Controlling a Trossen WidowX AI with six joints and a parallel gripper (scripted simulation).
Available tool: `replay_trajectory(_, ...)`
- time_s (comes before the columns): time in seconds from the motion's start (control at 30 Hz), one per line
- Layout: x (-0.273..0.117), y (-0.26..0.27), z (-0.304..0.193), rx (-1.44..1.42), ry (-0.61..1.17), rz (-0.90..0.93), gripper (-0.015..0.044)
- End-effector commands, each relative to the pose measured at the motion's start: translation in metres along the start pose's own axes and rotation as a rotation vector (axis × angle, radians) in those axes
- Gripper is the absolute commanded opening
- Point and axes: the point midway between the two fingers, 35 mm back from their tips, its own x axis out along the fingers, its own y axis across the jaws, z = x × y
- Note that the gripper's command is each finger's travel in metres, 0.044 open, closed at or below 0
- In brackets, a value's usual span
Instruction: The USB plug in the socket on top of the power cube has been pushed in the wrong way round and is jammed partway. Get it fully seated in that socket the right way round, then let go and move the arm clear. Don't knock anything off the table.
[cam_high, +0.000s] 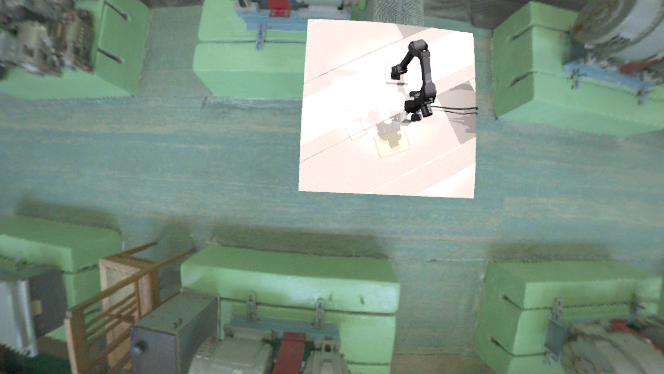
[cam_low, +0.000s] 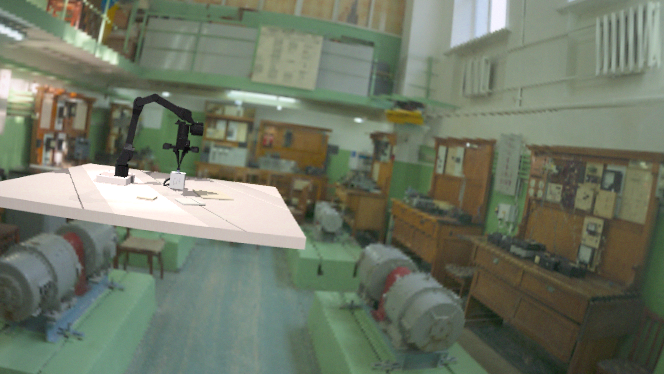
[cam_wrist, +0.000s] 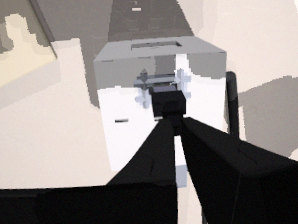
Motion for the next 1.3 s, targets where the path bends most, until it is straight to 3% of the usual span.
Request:
replay_trajectory(0.0, 0.0009, 0.0002, -0.0009, 0.006, 0.006, 0.0, 0.0)
replay_trajectory(1.27, 0.0054, 0.0002, -0.0008, 0.006, 0.006, 0.0, 0.0)
